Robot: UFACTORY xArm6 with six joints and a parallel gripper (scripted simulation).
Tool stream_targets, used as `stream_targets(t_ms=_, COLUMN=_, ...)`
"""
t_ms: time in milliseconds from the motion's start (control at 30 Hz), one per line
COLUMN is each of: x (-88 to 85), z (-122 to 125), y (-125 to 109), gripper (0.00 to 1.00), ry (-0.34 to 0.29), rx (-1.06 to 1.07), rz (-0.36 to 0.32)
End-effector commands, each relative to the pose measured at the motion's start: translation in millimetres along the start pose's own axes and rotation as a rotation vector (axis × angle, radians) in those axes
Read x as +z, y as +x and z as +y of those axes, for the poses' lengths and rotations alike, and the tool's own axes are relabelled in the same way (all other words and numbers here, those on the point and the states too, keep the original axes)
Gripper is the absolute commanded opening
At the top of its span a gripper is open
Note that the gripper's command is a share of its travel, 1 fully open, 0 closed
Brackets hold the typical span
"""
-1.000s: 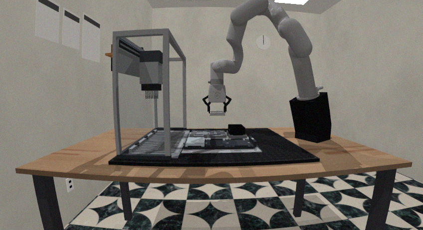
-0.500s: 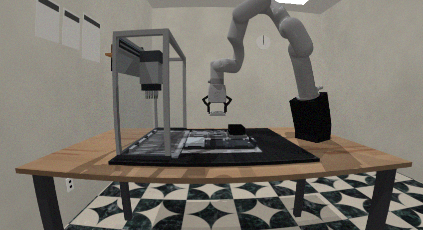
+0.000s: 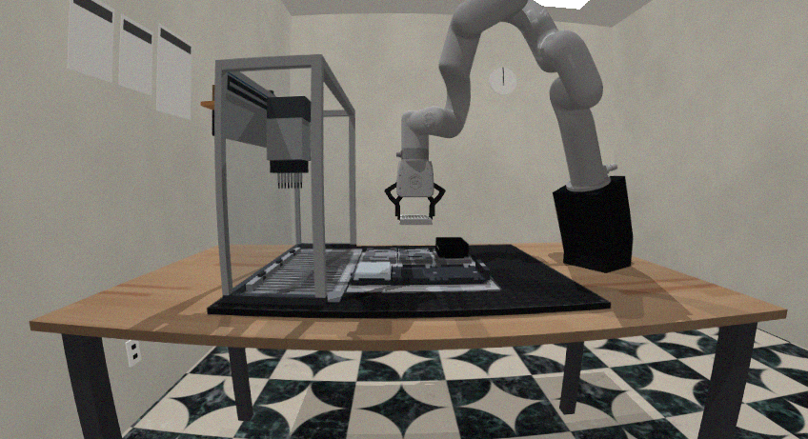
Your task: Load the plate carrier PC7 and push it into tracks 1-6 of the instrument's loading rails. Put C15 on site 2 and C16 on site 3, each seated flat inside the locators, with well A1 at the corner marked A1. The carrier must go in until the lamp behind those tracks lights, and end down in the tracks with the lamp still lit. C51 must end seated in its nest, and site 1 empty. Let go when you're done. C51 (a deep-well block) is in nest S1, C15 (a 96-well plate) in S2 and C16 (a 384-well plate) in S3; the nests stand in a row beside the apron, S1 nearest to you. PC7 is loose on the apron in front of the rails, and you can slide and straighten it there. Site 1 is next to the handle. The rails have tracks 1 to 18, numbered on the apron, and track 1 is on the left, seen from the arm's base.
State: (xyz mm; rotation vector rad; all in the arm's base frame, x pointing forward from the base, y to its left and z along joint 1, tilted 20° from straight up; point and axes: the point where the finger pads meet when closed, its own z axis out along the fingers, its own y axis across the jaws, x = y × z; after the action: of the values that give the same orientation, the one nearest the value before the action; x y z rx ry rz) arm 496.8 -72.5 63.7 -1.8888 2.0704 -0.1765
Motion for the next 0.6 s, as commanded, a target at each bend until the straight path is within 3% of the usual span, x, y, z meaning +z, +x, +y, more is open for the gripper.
stream_targets(t_ms=0, x=-0.8, z=-2.5, y=-23.2, gripper=0.0, ry=-0.001, rx=0.002, rz=0.007)
stream_targets(t_ms=400, x=-0.1, z=-4.8, y=-83.3, gripper=0.0, ry=-0.001, rx=0.002, rz=0.006)
stream_targets(t_ms=567, x=0.0, z=-5.4, y=-98.4, gripper=0.0, ry=-0.001, rx=0.002, rz=0.006)
